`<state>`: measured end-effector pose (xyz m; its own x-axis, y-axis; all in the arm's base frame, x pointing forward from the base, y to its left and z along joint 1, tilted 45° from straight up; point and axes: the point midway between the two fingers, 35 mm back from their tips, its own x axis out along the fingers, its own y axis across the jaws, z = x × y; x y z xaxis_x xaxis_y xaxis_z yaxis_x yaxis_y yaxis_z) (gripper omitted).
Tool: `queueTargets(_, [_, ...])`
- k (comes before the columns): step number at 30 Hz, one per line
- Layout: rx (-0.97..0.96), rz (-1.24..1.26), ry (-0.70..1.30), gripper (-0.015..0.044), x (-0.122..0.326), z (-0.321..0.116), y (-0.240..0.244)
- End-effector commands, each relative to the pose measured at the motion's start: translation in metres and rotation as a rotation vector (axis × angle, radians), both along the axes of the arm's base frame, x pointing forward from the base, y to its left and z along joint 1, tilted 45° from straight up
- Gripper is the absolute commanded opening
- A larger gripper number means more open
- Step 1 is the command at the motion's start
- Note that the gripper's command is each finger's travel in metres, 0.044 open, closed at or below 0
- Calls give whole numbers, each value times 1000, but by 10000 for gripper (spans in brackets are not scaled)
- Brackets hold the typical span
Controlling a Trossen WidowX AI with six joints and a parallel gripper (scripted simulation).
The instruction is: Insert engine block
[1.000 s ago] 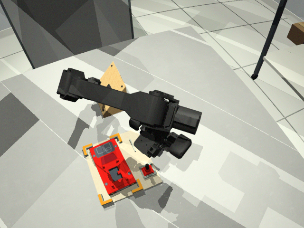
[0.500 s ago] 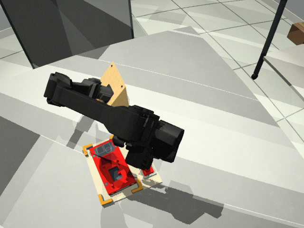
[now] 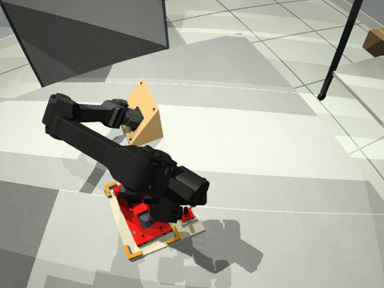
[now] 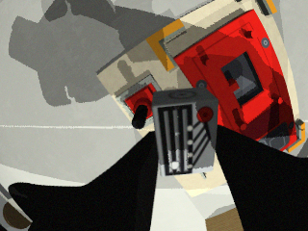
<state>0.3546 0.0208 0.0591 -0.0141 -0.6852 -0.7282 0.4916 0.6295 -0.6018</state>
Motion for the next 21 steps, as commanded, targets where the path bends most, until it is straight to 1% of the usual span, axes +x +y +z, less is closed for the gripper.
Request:
queueTargets(1, [-2, 64, 57, 0, -4, 6, -13])
queueTargets(21, [-19, 342, 339, 0, -22, 26, -70])
